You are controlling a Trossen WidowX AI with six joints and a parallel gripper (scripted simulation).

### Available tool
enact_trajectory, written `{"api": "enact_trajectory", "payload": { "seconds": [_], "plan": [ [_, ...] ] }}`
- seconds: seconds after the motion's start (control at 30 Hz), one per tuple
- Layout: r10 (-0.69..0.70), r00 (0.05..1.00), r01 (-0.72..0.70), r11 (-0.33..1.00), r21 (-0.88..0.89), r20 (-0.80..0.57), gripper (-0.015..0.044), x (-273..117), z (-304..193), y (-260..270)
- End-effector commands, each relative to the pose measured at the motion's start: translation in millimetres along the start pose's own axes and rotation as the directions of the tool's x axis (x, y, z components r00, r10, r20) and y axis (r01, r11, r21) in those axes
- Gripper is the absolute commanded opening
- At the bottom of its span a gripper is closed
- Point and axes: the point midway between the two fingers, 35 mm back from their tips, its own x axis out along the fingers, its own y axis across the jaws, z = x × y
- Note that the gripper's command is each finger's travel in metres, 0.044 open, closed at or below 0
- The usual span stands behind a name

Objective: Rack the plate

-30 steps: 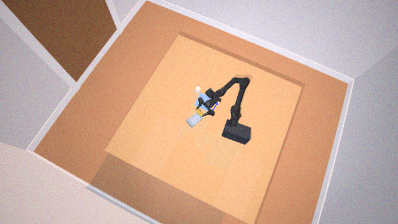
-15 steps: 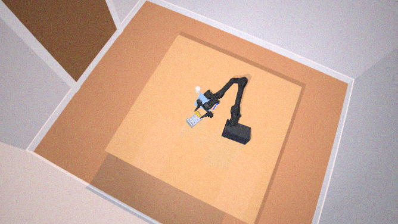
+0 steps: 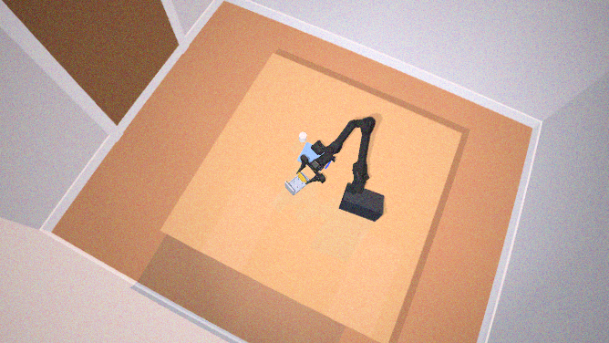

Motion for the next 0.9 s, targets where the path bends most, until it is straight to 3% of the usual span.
{"api": "enact_trajectory", "payload": {
  "seconds": [0.0,0.33,0.83,0.87],
  "plan": [
    [-0.002,1.0,0.002,1.0,-0.006,0.004,0.0,0.0,1.3,-0.6],
    [-0.002,1.0,0.002,1.0,-0.005,0.002,0.0,-0.3,2.1,-0.9],
    [-0.002,1.0,0.002,1.0,-0.008,0.002,0.0394,-0.2,2.0,-1.0],
    [-0.002,1.0,0.002,1.0,-0.008,0.002,0.04,-0.2,2.0,-1.0]
  ]
}}
